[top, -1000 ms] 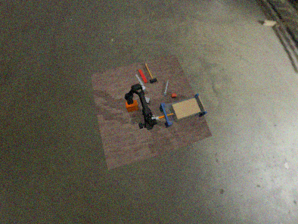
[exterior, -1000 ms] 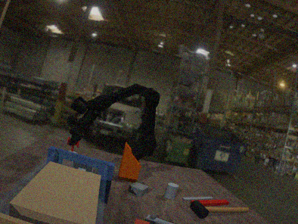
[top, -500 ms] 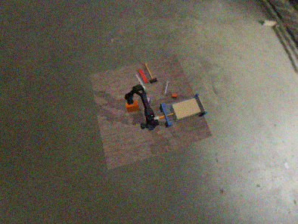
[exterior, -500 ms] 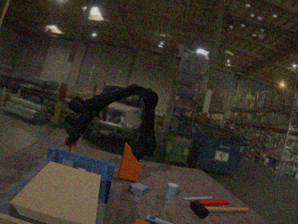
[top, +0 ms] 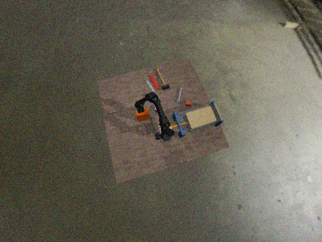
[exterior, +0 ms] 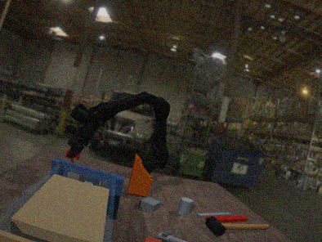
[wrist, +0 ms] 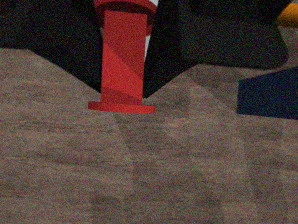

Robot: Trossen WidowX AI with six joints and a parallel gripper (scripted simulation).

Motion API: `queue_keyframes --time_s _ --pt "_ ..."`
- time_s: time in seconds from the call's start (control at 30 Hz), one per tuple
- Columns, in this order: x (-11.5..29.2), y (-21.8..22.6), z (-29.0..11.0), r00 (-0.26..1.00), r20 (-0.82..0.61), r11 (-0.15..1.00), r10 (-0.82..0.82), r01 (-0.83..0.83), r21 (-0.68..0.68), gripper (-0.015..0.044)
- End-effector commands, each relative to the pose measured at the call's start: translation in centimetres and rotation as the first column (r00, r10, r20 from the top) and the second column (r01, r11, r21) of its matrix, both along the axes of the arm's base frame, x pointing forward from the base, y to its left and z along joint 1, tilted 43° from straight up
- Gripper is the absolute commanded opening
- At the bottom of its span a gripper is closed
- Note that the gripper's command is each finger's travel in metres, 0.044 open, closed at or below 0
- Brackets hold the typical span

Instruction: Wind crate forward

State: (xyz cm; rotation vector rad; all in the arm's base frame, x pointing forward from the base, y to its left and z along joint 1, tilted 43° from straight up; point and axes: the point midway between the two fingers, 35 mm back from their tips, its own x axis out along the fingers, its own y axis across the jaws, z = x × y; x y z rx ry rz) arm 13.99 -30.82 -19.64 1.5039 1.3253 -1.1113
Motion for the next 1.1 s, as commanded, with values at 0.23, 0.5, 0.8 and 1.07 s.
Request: queue_keyframes --time_s 0.23,0.5,0.8,1.07 --pt "2.9 -0.1 -0.1 0.999 0.032 1.0 0.005 -0.005 0.002 0.0" --pt "4.2 0.0 0.1 0.999 0.033 1.0 0.005 -0.005 0.003 0.0" --pt "5.6 0.1 0.4 0.999 0.034 1.0 0.005 -0.005 0.003 0.0" --pt "6.8 0.4 0.8 0.999 0.034 1.0 0.005 -0.005 0.004 0.0"
